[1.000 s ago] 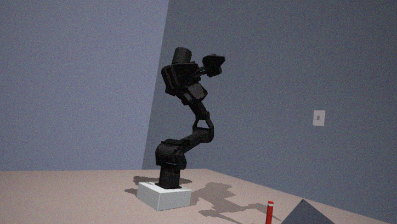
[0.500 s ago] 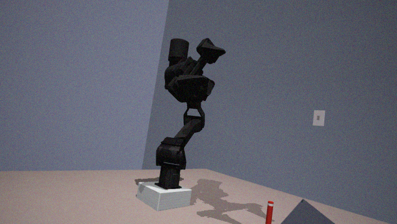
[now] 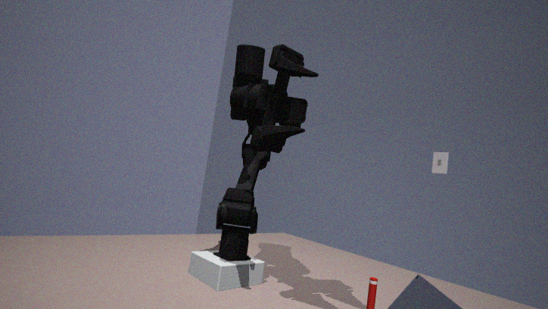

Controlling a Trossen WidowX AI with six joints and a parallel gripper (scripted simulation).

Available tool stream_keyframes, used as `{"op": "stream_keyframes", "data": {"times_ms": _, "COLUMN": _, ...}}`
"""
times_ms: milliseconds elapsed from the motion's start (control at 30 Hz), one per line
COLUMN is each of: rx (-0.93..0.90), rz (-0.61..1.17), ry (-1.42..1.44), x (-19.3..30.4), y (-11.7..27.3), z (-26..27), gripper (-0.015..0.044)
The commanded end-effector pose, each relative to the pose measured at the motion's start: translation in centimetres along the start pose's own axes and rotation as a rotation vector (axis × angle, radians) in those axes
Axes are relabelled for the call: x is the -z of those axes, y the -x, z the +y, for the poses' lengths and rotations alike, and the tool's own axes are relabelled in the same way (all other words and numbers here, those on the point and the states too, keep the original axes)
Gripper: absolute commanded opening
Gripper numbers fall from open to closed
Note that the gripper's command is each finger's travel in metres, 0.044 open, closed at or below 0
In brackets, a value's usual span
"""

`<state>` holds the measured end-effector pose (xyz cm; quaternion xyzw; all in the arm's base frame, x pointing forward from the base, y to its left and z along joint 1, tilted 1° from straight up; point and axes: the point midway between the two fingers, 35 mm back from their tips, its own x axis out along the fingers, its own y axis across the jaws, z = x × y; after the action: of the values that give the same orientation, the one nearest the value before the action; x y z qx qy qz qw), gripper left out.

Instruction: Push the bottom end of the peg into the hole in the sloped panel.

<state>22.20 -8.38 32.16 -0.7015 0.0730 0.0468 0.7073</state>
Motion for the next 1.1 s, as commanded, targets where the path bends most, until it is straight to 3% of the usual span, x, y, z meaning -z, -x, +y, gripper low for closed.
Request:
{"op": "stream_keyframes", "data": {"times_ms": 0, "rx": -0.044, "rz": -0.017, "ry": -0.133, "x": -0.1, "y": -1.0, "z": 0.2, "gripper": 0.0440}}
{"op": "stream_keyframes", "data": {"times_ms": 567, "rx": -0.293, "rz": -0.043, "ry": -0.629, "x": -1.7, "y": -5.3, "z": 3.1, "gripper": 0.0440}}
{"op": "stream_keyframes", "data": {"times_ms": 1067, "rx": -0.552, "rz": 0.040, "ry": -0.995, "x": -4.4, "y": -8.7, "z": 6.4, "gripper": 0.0440}}
